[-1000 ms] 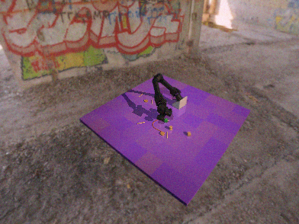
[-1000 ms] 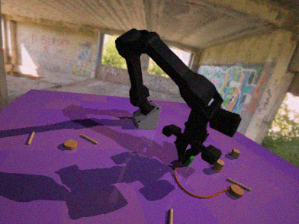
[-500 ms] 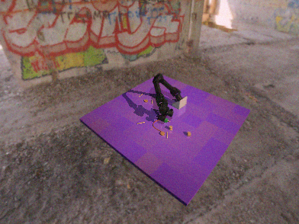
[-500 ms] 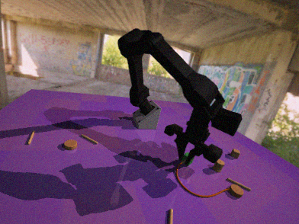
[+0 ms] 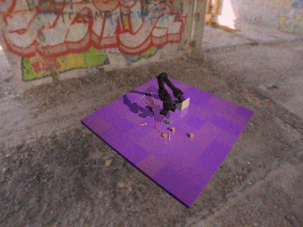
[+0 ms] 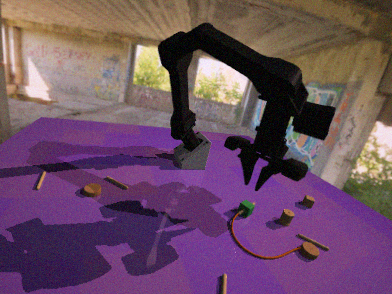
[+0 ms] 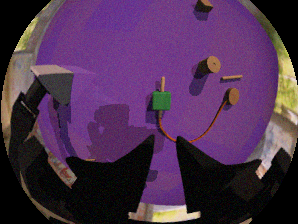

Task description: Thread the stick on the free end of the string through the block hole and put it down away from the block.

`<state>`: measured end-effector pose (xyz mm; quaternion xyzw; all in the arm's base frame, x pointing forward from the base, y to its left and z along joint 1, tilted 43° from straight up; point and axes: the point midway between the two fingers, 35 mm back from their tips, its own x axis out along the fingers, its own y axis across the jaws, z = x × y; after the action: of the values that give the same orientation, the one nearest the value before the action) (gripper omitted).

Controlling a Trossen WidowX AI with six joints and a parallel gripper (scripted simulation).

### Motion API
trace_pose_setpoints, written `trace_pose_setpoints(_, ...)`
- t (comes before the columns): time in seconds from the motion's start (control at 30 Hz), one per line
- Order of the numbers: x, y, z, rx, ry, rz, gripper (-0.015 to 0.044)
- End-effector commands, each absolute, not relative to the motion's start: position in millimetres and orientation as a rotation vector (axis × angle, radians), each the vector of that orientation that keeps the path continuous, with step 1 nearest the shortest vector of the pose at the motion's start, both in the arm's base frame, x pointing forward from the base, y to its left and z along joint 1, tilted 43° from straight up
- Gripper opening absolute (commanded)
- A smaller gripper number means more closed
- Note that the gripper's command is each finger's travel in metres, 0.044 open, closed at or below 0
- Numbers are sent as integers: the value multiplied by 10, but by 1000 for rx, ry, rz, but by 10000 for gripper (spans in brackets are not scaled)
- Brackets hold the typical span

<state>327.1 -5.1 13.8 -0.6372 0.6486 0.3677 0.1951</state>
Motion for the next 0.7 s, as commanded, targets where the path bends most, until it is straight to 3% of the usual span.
trace_pose_setpoints(0.0,3261,-24,99,-1671,1848,833,121)
trace_pose_setpoints(0.3,3230,85,5,-1097,1821,7,121)
trace_pose_setpoints(0.67,3184,215,-110,-351,1506,-816,121)
